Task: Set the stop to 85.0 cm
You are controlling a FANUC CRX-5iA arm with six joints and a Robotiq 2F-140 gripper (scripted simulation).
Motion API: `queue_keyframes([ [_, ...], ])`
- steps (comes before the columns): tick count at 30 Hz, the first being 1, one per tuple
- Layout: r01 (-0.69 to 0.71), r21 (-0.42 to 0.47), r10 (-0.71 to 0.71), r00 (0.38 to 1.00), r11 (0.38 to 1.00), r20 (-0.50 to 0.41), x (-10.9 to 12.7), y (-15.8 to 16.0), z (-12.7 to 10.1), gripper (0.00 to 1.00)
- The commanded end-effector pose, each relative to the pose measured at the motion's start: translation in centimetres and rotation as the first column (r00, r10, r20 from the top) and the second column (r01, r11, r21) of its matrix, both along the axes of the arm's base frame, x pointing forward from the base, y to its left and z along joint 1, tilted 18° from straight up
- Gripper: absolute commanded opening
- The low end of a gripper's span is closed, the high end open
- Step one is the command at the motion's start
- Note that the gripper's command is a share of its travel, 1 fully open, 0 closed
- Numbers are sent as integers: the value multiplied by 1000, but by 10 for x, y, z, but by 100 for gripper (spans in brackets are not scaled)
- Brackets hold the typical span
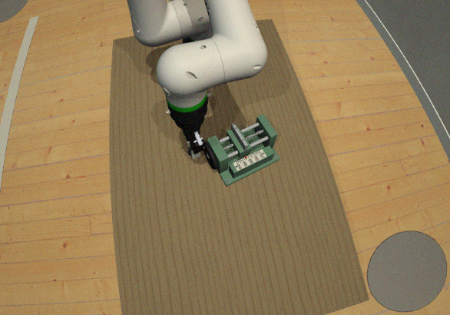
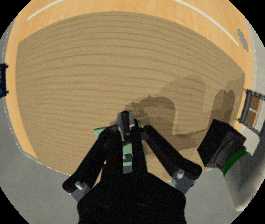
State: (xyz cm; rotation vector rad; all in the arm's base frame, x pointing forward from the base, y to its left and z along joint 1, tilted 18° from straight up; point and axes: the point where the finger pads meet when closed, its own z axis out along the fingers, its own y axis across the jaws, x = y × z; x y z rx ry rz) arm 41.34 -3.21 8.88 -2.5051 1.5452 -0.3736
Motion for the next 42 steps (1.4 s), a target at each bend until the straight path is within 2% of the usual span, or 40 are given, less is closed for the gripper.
queue_keyframes([
  [1, 0, 0, 0, 1000, 1000, 1, 0, 0, 4, 4],
  [22, 0, 0, 0, 1000, 1000, 1, 8, 7, 24, 4],
  [42, 0, 0, 0, 1000, 1000, 1, 16, 12, 30, 4],
])
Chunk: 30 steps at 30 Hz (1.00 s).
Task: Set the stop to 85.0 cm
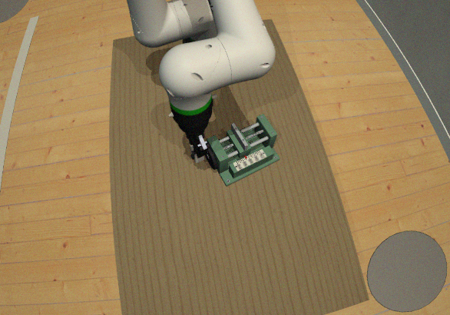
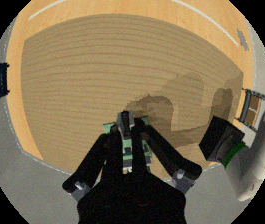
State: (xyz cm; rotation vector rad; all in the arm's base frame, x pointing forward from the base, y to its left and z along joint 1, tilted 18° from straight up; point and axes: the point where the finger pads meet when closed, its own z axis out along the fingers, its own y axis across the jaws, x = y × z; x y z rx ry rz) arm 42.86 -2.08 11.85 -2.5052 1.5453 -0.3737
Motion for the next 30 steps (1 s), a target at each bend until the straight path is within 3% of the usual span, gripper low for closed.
queue_keyframes([
  [1, 0, 0, 0, 1000, 1000, 1, 1, 0, 0, 4],
  [30, 0, 0, 0, 1000, 1000, 1, 5, 3, 2, 4],
])
